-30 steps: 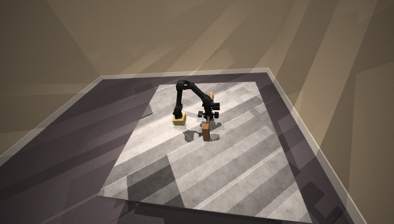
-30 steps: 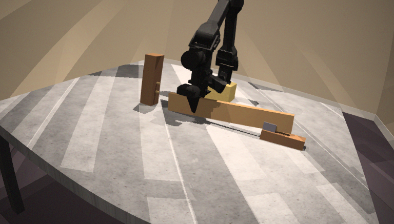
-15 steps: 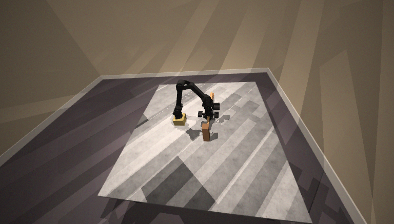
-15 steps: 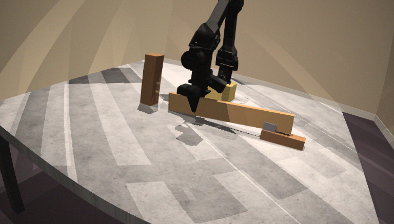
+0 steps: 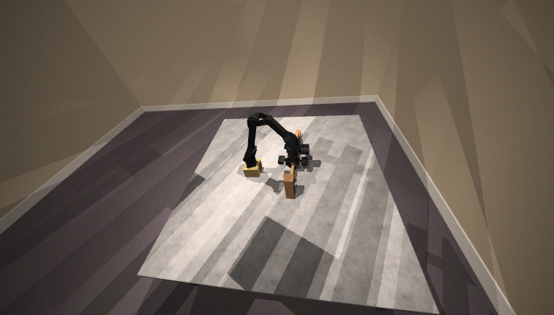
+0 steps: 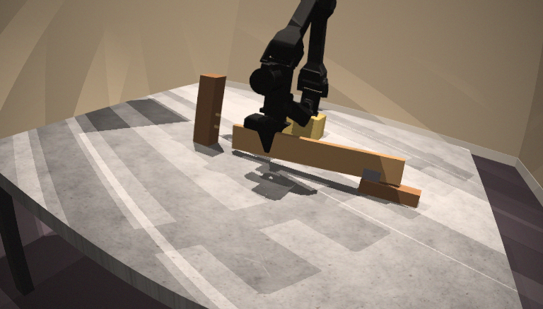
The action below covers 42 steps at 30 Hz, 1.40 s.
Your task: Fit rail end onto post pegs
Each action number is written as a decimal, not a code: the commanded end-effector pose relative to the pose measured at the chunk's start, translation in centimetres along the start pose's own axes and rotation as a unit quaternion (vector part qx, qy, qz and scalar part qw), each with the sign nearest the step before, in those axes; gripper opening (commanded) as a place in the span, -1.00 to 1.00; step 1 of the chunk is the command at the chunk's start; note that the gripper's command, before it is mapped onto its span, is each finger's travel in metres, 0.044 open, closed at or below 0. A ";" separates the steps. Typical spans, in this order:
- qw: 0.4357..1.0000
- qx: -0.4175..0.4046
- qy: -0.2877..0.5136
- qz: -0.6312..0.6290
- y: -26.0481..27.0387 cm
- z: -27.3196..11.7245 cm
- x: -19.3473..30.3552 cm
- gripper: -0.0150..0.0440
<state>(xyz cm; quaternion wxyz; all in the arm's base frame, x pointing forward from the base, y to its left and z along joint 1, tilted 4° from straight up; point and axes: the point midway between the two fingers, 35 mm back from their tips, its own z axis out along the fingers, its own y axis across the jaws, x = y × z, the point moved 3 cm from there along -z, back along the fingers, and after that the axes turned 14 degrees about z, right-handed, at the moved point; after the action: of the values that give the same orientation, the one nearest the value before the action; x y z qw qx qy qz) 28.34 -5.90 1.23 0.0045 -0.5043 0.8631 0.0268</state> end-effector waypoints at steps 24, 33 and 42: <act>1.000 0.006 -0.006 -0.002 -0.6 -1.8 -0.3 -0.49; 1.000 0.006 -0.006 -0.002 -0.7 -2.3 -0.3 -0.49; 1.000 0.006 -0.006 -0.002 -0.7 -2.7 -0.3 -0.49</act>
<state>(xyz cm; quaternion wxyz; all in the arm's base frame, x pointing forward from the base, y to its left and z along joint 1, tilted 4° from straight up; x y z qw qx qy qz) 28.67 -6.08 3.18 0.0012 -0.5051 0.8626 0.0286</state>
